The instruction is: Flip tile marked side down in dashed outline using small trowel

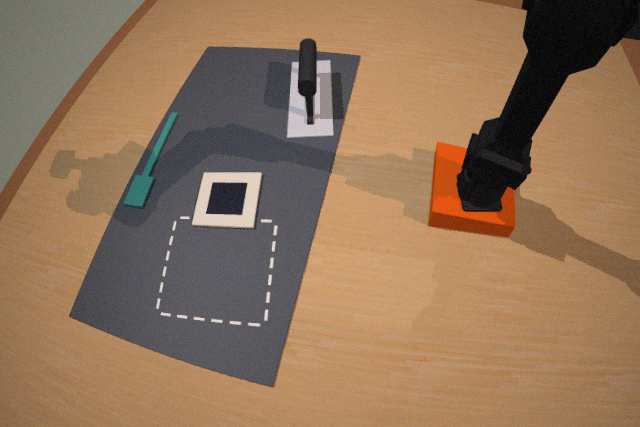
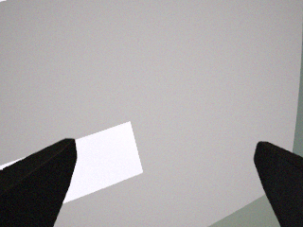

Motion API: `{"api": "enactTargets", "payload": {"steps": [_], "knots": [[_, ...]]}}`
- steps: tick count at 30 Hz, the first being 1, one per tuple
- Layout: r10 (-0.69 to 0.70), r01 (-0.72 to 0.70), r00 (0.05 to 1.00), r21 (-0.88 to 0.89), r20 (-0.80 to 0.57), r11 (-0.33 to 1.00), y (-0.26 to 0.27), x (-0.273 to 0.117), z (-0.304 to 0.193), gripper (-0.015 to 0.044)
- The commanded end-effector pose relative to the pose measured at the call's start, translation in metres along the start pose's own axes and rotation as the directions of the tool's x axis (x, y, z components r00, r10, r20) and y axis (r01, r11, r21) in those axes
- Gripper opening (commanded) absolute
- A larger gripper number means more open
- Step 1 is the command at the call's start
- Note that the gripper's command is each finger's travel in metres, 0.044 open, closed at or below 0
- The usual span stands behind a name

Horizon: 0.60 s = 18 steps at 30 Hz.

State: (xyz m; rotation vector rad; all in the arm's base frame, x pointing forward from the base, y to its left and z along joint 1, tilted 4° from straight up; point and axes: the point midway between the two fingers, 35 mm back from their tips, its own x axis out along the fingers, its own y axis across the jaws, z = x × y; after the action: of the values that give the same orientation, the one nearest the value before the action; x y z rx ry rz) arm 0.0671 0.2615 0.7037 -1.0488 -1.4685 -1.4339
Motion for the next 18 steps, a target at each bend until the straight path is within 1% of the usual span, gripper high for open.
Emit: {"api": "enactTargets", "payload": {"steps": [1, 11, 12, 18], "knots": [[0.000, 0.000, 1.000, 0.000, 0.000, 1.000, 0.0000, 0.0000, 0.0000, 0.0374], [0.000, 0.000, 1.000, 0.000, 0.000, 1.000, 0.0000, 0.0000, 0.0000, 0.0111], [0.000, 0.000, 1.000, 0.000, 0.000, 1.000, 0.0000, 0.0000, 0.0000, 0.0100], [0.000, 0.000, 1.000, 0.000, 0.000, 1.000, 0.0000, 0.0000, 0.0000, 0.0100]]}}
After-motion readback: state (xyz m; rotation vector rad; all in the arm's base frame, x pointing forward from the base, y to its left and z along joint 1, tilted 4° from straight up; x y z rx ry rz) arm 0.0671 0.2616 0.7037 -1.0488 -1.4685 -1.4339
